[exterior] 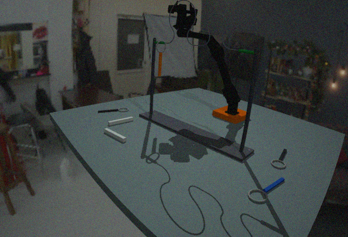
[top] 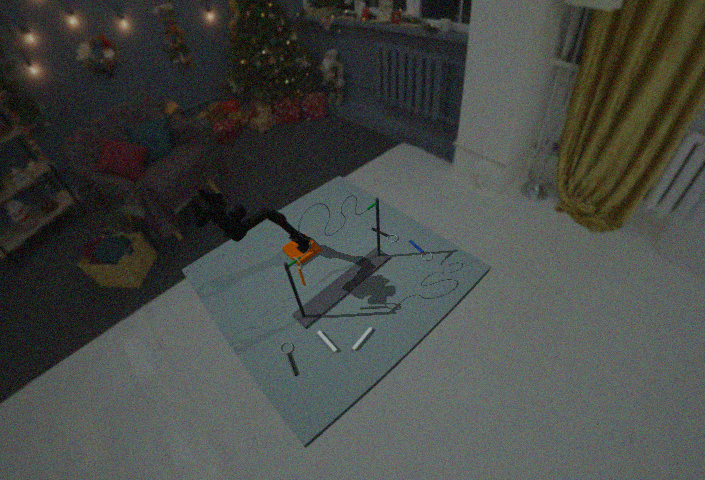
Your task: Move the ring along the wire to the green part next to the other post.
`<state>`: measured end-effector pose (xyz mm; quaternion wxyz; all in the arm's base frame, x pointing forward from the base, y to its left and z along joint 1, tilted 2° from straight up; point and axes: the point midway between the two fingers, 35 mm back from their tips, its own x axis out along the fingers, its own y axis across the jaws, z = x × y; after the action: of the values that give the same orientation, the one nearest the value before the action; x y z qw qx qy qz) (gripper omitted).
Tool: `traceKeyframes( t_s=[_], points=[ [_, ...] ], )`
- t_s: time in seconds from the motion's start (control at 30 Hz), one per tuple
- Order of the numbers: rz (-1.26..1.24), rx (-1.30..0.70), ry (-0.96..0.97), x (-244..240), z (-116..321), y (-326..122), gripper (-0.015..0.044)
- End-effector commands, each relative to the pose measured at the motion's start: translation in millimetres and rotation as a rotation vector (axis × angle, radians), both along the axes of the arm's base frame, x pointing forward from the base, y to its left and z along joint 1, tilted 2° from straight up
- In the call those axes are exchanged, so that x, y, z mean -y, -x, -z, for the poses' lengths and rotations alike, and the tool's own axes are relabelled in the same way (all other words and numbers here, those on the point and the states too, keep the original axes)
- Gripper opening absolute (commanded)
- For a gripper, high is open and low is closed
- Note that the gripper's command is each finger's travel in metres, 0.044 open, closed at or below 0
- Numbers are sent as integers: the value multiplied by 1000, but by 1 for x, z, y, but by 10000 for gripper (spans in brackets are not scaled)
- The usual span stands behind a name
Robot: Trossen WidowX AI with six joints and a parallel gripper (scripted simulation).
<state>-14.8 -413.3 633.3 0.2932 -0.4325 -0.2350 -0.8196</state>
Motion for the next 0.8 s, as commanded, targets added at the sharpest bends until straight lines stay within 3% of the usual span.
traceKeyframes(
  t_s=[0.0,0.27,0.77],
  points=[
    [-4,-5,-1,1,1,-1,374],
    [-212,-199,-71,31,35,-47,164],
    [-744,-503,-292,52,149,-143,160]
  ],
)
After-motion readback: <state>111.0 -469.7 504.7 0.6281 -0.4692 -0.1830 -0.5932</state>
